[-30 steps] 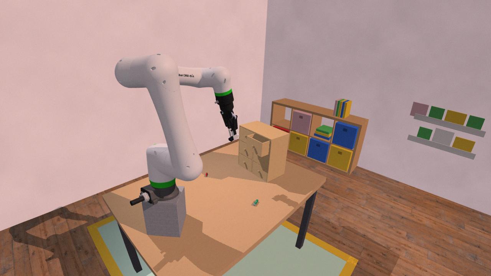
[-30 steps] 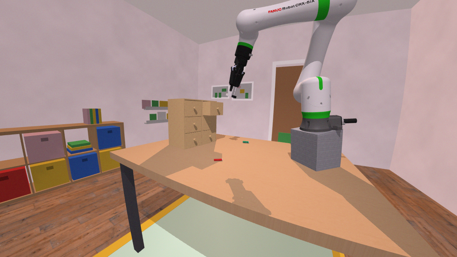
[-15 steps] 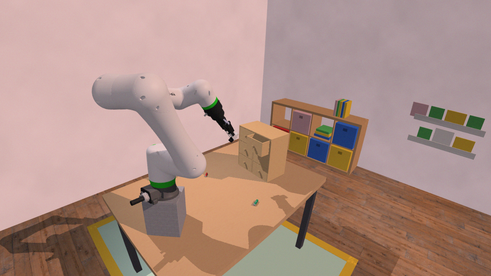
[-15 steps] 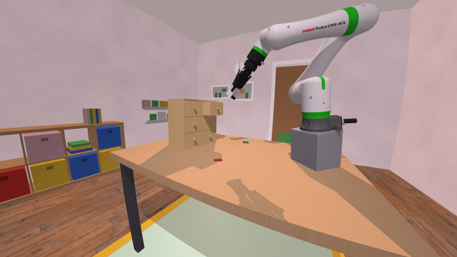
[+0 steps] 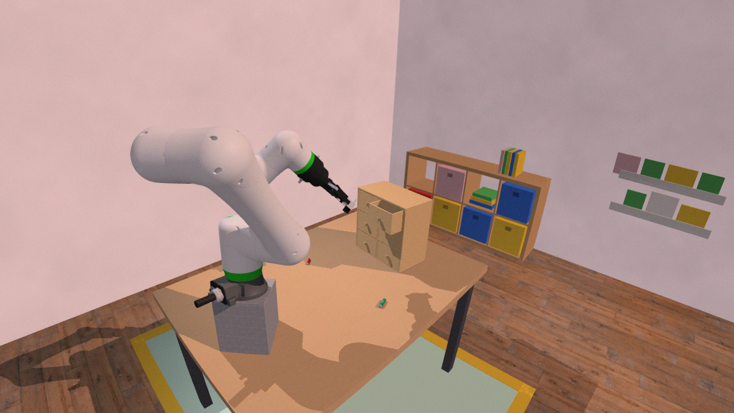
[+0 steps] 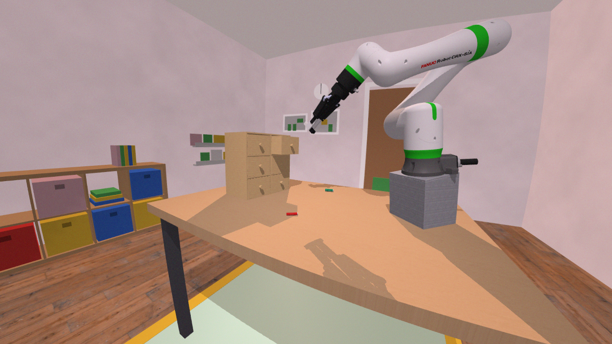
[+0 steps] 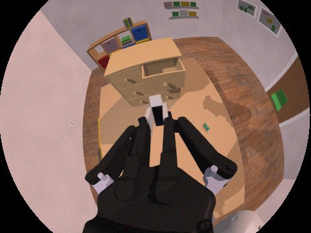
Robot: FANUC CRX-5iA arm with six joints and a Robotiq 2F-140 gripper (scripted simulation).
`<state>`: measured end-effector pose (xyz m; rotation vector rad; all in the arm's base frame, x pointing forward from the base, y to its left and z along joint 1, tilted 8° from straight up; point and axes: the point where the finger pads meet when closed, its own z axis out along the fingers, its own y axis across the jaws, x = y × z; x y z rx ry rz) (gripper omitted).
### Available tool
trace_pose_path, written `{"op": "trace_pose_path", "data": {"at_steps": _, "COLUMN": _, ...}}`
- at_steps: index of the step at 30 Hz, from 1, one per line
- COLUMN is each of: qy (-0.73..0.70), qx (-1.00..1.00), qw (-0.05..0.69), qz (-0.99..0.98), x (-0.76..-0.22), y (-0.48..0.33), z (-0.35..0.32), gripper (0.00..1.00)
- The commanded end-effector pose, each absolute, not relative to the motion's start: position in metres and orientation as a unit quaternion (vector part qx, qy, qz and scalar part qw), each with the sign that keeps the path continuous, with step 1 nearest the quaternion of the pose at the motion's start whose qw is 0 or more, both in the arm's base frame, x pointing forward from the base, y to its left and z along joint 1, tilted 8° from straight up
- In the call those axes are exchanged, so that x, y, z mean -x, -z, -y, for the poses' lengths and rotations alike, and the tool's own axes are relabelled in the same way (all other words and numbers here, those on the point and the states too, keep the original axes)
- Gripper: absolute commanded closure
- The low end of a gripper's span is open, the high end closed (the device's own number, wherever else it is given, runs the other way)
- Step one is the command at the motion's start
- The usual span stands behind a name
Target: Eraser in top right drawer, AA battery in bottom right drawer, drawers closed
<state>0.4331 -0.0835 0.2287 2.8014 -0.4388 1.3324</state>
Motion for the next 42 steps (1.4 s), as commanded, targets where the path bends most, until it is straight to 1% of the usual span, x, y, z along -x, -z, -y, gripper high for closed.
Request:
{"op": "trace_pose_path", "data": {"at_steps": 1, "qy": -0.426, "qx": -0.894, "qw": 0.005, "qz": 0.140, "x": -0.433, "y": -0.229, "z": 0.084, "gripper": 0.89}}
{"op": "trace_pose_path", "data": {"at_steps": 21, "qy": -0.426, "qx": -0.894, "qw": 0.005, "qz": 0.140, "x": -0.446, "y": -0.230, "z": 0.087, "gripper": 0.89}}
{"op": "trace_pose_path", "data": {"at_steps": 42, "qy": -0.426, "qx": -0.894, "qw": 0.005, "qz": 0.140, "x": -0.501, "y": -0.235, "z": 0.102, "gripper": 0.89}}
